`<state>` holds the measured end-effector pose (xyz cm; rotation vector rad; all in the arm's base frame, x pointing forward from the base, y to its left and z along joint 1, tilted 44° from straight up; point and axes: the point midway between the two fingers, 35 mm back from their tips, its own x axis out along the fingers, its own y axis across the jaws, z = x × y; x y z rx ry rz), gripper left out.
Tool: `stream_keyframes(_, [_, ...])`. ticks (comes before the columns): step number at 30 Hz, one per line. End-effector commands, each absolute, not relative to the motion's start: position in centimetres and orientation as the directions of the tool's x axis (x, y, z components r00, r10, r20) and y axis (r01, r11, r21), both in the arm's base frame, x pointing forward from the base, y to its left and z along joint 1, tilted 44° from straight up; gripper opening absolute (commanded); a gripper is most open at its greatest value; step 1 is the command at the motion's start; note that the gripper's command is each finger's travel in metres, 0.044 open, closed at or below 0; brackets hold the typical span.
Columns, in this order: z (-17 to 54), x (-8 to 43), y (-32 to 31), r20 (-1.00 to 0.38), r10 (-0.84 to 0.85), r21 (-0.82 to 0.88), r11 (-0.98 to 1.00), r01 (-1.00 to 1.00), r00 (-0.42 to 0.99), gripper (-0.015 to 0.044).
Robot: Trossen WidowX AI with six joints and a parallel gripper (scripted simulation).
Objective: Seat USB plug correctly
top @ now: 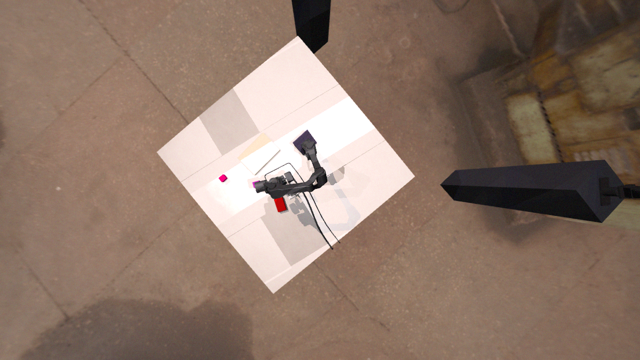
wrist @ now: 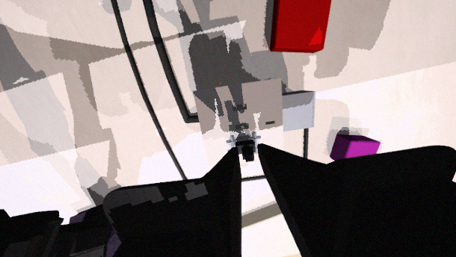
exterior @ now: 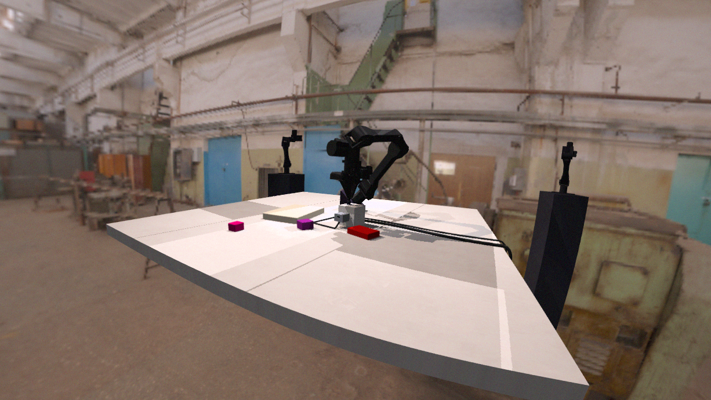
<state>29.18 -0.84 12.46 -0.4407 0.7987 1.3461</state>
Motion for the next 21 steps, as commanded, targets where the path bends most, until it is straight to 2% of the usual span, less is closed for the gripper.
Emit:
stream_keyframes(1, [12.45,29.17,-0.86,-0.727,0.686,0.159,0.2,-0.967,0.022,0.0095])
stream_keyframes(21, [12.88,29.17,-1.28,-0.727,0.686,0.159,0.2,-0.967,0.023,0.0095])
